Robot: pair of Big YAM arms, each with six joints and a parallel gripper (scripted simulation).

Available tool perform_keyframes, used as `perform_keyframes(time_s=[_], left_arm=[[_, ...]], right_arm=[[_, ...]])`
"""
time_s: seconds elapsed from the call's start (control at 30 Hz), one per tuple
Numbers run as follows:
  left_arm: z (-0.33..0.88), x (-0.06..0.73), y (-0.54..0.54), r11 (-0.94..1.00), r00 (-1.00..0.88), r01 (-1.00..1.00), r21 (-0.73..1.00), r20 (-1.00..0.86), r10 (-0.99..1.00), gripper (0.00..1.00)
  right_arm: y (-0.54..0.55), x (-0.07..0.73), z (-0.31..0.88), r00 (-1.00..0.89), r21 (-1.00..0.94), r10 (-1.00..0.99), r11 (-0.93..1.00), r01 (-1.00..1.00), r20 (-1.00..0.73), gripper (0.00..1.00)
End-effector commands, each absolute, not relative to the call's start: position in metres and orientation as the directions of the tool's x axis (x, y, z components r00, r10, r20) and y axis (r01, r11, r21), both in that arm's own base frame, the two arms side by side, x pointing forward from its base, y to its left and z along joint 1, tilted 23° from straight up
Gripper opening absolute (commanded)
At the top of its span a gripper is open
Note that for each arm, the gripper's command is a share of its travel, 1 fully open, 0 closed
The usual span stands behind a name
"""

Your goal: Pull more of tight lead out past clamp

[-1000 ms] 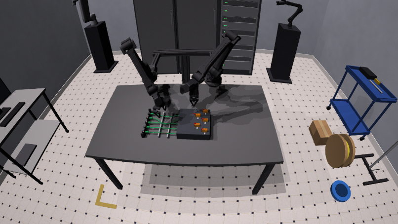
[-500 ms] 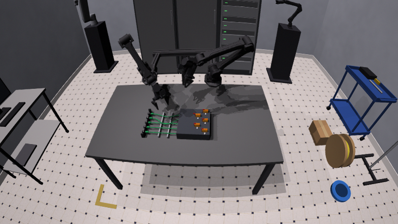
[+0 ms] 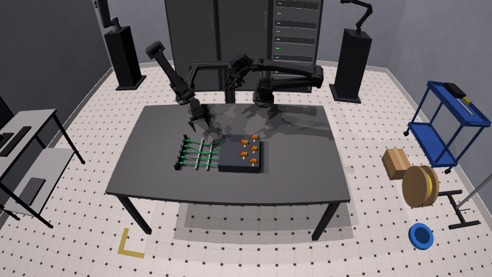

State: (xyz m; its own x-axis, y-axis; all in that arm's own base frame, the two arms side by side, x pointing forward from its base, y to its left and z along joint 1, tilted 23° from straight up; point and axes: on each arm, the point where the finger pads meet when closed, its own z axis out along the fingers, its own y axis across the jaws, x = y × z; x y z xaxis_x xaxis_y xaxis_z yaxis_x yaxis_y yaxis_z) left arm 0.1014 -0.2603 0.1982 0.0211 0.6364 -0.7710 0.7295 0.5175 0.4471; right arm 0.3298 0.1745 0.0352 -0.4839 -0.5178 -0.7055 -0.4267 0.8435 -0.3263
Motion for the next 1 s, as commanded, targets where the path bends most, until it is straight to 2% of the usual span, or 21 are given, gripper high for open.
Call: perform_keyframes(time_s=[0.0, 0.53, 0.87, 0.97], left_arm=[[0.209, 0.089, -0.258, 0.567, -0.027, 0.739, 0.363, -0.825, 0.564, 0.64], [0.226, 0.098, -0.266, 0.587, -0.021, 0.722, 0.367, -0.836, 0.549, 0.64], [0.227, 0.172, -0.267, 0.703, -0.152, 0.624, 0.342, -0.829, 0.538, 0.64], [0.228, 0.219, -0.258, 0.765, -0.224, 0.561, 0.318, -0.831, 0.509, 0.64]], right_arm=[[0.186, 0.332, 0.044, -0.461, -0.312, -0.502, 0.848, -0.427, -0.732, 1.00], [0.165, 0.339, 0.049, -0.472, -0.337, -0.511, 0.849, -0.407, -0.718, 1.00], [0.091, 0.382, 0.104, -0.469, -0.322, -0.419, 0.906, -0.276, -0.778, 1.00], [0.052, 0.401, 0.131, -0.466, -0.295, -0.358, 0.933, -0.204, -0.809, 1.00]])
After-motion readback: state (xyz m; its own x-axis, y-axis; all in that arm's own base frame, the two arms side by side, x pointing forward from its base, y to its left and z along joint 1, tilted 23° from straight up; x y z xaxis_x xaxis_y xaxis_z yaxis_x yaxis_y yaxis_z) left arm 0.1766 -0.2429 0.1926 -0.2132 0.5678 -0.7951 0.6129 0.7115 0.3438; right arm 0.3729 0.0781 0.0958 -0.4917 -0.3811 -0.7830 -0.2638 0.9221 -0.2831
